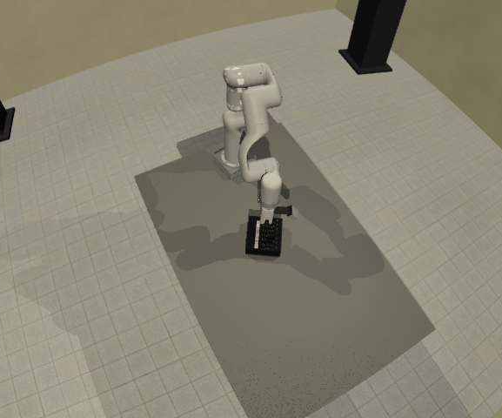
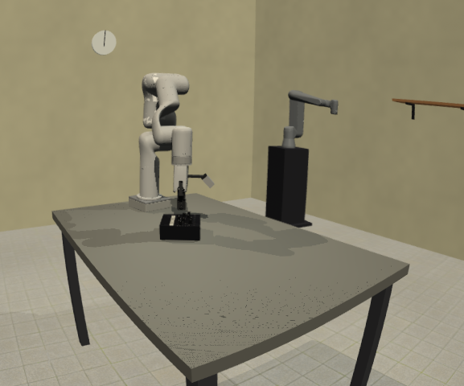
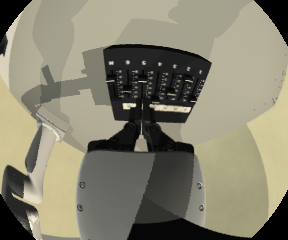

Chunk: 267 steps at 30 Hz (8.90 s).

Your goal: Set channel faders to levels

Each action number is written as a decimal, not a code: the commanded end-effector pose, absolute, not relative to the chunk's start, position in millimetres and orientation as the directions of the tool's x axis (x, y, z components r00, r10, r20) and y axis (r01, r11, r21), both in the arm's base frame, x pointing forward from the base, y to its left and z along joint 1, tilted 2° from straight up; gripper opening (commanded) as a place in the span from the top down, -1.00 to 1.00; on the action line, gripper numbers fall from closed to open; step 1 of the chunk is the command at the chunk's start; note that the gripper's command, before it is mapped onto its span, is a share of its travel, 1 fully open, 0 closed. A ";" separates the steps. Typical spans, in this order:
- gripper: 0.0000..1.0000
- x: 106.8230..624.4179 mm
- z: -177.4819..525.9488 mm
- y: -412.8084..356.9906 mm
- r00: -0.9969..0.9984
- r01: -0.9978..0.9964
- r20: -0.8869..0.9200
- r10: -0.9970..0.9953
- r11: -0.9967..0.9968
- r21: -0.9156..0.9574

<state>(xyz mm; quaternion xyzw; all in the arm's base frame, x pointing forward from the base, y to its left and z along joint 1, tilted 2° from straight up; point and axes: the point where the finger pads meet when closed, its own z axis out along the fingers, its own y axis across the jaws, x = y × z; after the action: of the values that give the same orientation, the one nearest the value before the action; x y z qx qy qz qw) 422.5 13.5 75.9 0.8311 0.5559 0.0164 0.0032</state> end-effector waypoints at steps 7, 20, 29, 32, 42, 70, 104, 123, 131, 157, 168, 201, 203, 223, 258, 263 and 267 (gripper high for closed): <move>1.00 423.0 87.9 13.4 0.381 0.924 0.025 0.924 -0.382 0.026; 1.00 423.0 87.9 13.5 0.376 0.926 0.025 0.926 -0.377 0.026; 1.00 422.8 87.8 14.8 0.285 0.958 0.022 0.958 -0.285 0.028; 1.00 422.6 87.7 16.0 0.194 0.980 0.019 0.981 -0.194 0.030; 1.00 421.8 87.2 21.6 -0.221 0.975 0.005 0.975 0.221 0.035; 1.00 416.5 84.7 48.5 -0.997 0.048 -0.062 0.046 0.998 -0.037; 1.00 415.0 84.1 54.9 -0.381 -0.924 -0.025 -0.924 0.382 -0.026; 1.00 415.0 84.1 54.9 -0.381 -0.924 -0.025 -0.924 0.382 -0.026; 1.00 415.0 84.1 54.9 -0.381 -0.924 -0.025 -0.924 0.382 -0.026; 1.00 415.3 75.1 55.1 -0.381 -0.924 -0.025 -0.924 0.382 -0.026; 1.00 415.6 67.8 55.3 -0.381 -0.924 -0.025 -0.924 0.382 -0.026; 1.00 415.8 60.2 55.5 -0.381 -0.924 -0.025 -0.924 0.382 -0.026; 1.00 415.8 60.2 55.5 -0.381 -0.924 -0.025 -0.924 0.382 -0.026; 1.00 415.8 60.2 55.5 -0.381 -0.924 -0.025 -0.924 0.382 -0.026; 1.00 417.3 60.2 55.7 -0.381 -0.924 -0.025 -0.924 0.382 -0.026; 1.00 417.3 60.2 55.7 -0.381 -0.924 -0.025 -0.924 0.382 -0.026; 1.00 417.3 60.2 55.7 -0.381 -0.924 -0.025 -0.924 0.382 -0.026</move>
<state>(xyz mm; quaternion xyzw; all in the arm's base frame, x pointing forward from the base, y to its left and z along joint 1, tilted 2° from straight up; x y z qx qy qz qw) 415.9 55.6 58.9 -0.5559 0.8311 -0.0030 0.0157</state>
